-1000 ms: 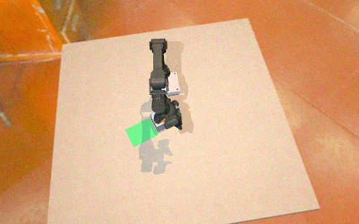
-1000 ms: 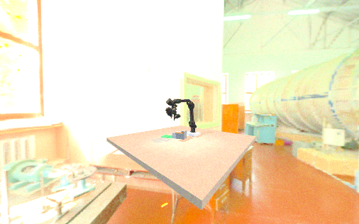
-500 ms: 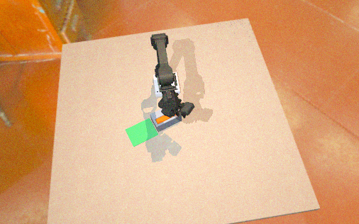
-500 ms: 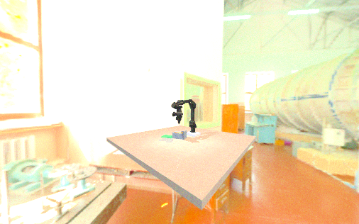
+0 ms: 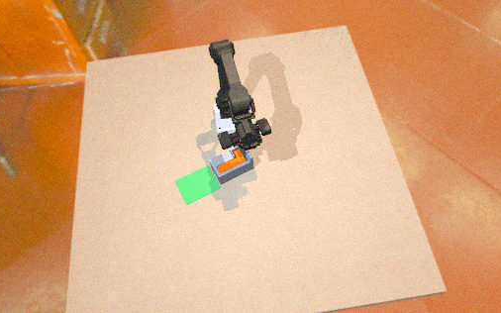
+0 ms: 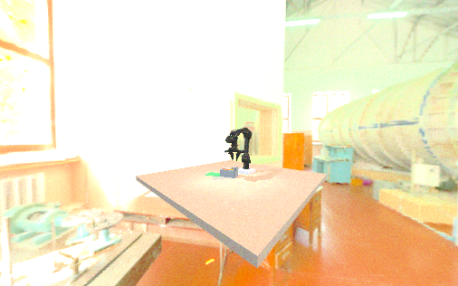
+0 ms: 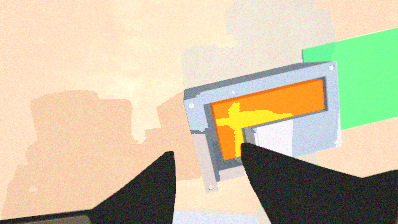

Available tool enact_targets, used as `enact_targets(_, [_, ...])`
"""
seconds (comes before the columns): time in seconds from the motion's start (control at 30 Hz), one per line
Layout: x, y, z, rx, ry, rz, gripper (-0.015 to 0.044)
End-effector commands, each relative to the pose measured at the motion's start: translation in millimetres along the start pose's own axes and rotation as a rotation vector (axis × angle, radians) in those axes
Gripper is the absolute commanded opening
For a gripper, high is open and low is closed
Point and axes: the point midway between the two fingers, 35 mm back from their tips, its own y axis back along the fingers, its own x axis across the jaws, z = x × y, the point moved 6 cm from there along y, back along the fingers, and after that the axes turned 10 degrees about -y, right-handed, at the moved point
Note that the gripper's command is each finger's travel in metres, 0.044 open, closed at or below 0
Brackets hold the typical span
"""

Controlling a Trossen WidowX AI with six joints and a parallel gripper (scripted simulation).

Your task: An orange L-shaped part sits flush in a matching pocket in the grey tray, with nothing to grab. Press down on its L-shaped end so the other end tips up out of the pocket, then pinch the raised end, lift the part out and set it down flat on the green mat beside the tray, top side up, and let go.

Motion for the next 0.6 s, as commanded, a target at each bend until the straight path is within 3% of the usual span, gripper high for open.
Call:
enact_targets(0.0, [-1, -3, -14, 0.041, 0.147, -0.043, 0.0180])
enact_targets(0.27, [-1, -9, -13, 0.041, 0.147, -0.043, 0.0180])
enact_targets(0.57, [-4, -77, -17, 0.041, 0.147, -0.043, 0.0180])
